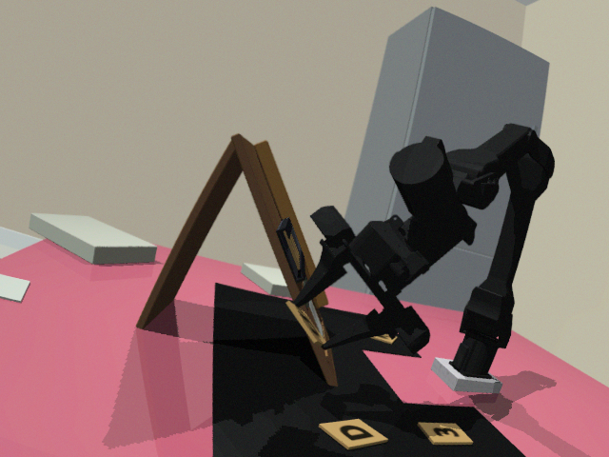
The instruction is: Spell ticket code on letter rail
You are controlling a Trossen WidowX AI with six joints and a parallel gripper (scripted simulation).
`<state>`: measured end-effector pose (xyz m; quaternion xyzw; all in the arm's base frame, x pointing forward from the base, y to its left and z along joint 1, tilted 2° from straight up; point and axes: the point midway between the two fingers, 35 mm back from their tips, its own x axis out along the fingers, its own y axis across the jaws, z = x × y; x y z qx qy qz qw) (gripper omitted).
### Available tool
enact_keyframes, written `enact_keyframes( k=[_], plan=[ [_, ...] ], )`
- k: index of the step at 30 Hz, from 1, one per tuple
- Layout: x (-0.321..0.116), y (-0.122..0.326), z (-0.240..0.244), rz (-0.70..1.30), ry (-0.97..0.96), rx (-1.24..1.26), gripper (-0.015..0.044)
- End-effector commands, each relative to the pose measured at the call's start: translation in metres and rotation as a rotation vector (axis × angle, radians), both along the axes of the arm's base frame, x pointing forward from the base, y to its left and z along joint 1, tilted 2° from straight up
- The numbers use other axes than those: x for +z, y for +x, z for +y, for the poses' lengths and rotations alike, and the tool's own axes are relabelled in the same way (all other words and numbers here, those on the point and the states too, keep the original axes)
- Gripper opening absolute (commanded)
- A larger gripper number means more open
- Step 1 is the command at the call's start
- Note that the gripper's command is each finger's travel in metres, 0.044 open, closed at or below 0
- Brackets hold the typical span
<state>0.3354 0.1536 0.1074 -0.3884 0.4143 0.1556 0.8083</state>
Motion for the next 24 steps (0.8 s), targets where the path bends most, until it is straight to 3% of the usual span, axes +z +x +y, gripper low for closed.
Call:
enact_keyframes(
  k=[1,24],
  plan=[
    [0.009,0.005,-0.001,-0.059,0.084,-0.12,0.0],
    [0.044,0.027,-0.008,-0.321,0.572,-0.676,0.0]
  ],
)
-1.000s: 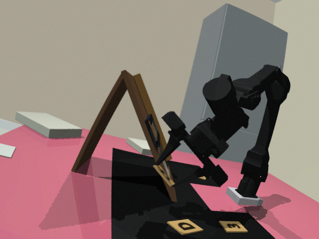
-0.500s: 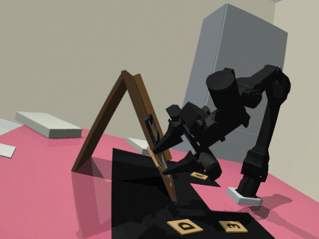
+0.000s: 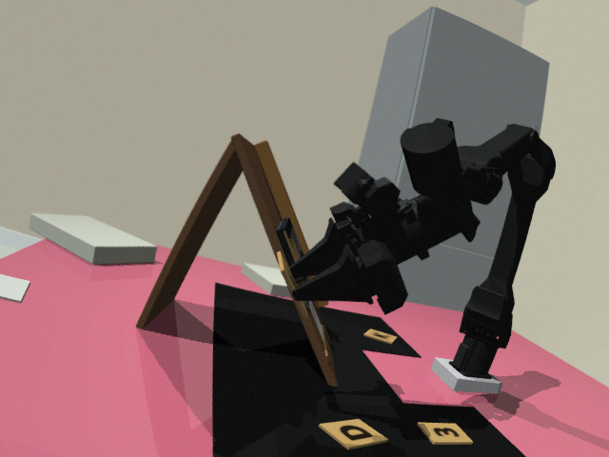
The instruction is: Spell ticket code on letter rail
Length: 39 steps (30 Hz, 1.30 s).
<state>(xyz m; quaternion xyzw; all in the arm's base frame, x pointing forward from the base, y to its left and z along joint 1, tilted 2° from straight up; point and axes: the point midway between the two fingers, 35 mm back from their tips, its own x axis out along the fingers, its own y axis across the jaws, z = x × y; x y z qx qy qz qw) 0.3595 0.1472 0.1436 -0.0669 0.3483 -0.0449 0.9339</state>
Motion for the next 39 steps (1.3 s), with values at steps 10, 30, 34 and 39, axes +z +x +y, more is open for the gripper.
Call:
enact_keyframes(
  k=[10,30,34,39],
  plan=[
    [0.014,0.005,-0.003,-0.097,0.164,-0.159,0.0],
    [0.013,0.004,-0.009,-0.097,0.163,-0.159,0.0],
    [0.013,0.003,-0.011,-0.097,0.163,-0.159,0.0],
    [0.013,0.003,-0.013,-0.097,0.163,-0.159,0.0]
  ],
)
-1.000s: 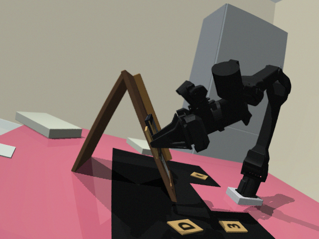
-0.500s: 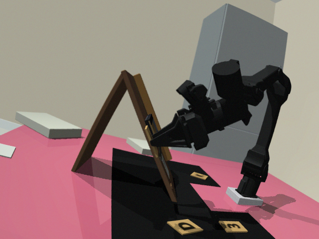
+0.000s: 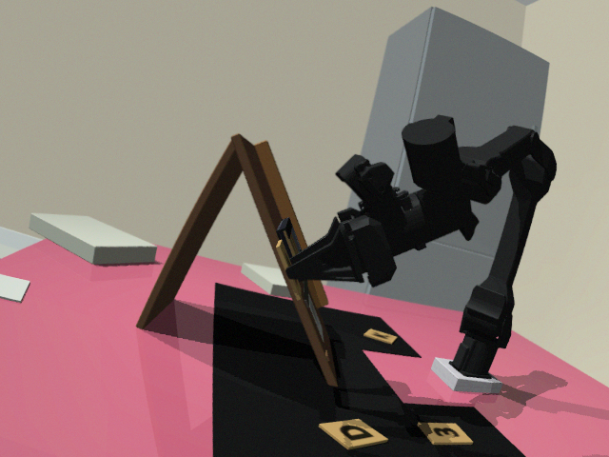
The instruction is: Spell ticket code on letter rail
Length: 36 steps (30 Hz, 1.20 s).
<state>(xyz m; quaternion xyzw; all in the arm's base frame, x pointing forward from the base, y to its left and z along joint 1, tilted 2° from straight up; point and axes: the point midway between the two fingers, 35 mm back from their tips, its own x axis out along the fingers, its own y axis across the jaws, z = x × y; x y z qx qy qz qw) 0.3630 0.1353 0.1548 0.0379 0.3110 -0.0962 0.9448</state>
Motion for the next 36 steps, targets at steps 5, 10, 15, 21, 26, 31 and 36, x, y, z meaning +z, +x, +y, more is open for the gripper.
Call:
enact_keyframes(
  k=[5,10,15,21,26,31,36],
  plan=[
    [0.002,-0.002,-0.004,-0.004,0.004,0.004,0.0],
    [0.003,-0.002,-0.006,-0.004,0.004,0.004,0.0],
    [0.003,-0.002,-0.009,-0.004,0.003,0.004,0.0],
    [0.003,-0.003,-0.012,-0.004,0.003,0.004,0.0],
    [0.003,-0.003,-0.014,-0.004,0.003,0.004,0.0],
    [0.003,-0.004,-0.017,-0.004,0.003,0.004,0.0],
    [0.003,-0.004,-0.019,-0.004,0.002,0.004,0.0]
  ],
)
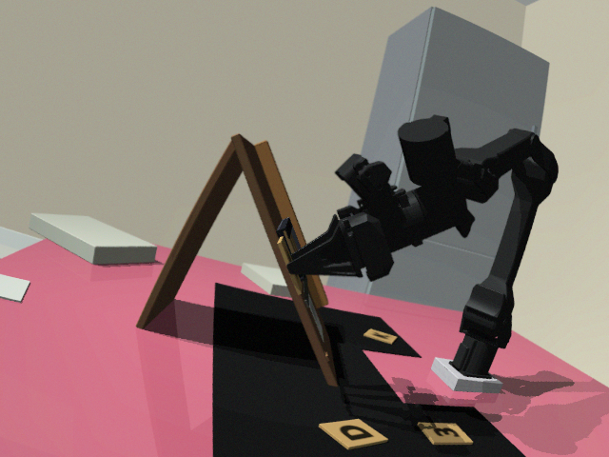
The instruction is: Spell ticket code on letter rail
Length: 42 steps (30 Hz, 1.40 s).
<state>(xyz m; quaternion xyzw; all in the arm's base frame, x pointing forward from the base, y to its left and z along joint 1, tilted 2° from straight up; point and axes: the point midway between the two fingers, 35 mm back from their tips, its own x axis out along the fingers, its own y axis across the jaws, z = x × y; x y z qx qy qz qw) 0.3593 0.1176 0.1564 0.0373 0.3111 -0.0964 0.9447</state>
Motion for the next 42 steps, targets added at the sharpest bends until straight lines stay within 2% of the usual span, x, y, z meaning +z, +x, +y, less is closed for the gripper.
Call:
enact_keyframes(
  k=[1,42],
  plan=[
    [0.001,-0.001,-0.002,-0.004,0.004,0.004,0.0],
    [0.001,-0.005,-0.022,-0.004,0.002,0.004,0.0]
  ],
)
